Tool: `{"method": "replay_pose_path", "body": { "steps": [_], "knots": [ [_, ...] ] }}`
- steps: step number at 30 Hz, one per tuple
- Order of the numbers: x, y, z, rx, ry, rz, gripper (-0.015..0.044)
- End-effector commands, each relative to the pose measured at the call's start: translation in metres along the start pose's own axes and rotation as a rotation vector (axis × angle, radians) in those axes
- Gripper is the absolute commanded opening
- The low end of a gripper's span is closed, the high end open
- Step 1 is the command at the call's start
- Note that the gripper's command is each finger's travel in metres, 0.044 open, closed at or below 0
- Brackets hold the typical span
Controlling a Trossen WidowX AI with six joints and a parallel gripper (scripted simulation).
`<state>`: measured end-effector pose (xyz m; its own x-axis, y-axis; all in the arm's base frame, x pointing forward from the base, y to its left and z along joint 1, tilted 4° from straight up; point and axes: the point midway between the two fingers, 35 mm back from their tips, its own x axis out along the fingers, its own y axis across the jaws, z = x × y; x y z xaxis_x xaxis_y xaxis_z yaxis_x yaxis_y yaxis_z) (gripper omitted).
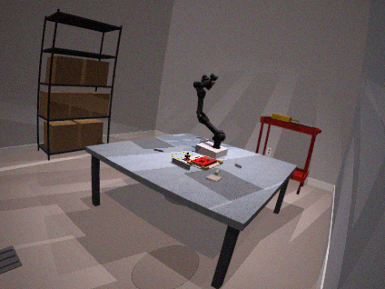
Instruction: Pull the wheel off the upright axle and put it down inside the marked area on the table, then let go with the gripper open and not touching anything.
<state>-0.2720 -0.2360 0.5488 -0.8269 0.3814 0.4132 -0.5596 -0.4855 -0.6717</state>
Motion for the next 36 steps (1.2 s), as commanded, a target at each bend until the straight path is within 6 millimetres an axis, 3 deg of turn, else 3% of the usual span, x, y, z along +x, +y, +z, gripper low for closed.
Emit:
{"method": "replay_pose_path", "body": {
  "steps": [1, 4, 11, 21, 30, 36],
  "knots": [
    [0.000, -0.001, 0.000, 0.002, 0.000, -0.002, 0.0374],
    [0.006, -0.013, -0.005, 0.037, 0.003, -0.034, 0.0300],
    [0.022, -0.054, -0.022, 0.127, 0.019, -0.134, 0.0300],
    [0.045, -0.184, -0.092, 0.321, 0.096, -0.437, 0.0300],
    [0.018, -0.298, -0.172, 0.552, 0.144, -0.776, 0.0300],
    [-0.018, -0.352, -0.214, 0.573, 0.183, -0.984, 0.0300]
  ]
}}
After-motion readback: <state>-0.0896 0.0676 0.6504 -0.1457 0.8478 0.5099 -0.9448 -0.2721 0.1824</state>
